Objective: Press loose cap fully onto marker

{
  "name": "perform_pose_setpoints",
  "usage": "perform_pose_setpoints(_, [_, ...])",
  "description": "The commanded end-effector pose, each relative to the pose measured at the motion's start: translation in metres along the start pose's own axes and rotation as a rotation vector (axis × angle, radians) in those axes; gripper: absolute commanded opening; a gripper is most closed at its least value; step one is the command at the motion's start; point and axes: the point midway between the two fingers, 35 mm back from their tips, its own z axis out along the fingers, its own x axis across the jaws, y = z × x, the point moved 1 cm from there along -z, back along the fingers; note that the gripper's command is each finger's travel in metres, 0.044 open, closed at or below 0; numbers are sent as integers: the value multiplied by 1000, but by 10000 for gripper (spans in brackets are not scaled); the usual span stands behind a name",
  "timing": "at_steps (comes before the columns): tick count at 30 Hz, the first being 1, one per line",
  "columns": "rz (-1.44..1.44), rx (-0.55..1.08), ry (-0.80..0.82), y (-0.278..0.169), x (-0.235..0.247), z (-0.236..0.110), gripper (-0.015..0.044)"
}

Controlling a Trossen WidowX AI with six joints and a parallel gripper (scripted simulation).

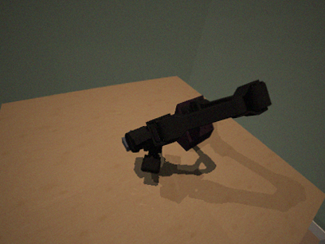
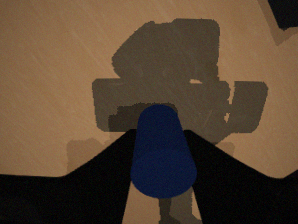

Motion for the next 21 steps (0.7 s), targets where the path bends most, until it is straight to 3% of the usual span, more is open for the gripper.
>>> perform_pose_setpoints(1, [-1, -17, 0, 12, -4, -6, 0])
perform_pose_setpoints(21, [3, -41, -23, 68, -46, -30, 0])
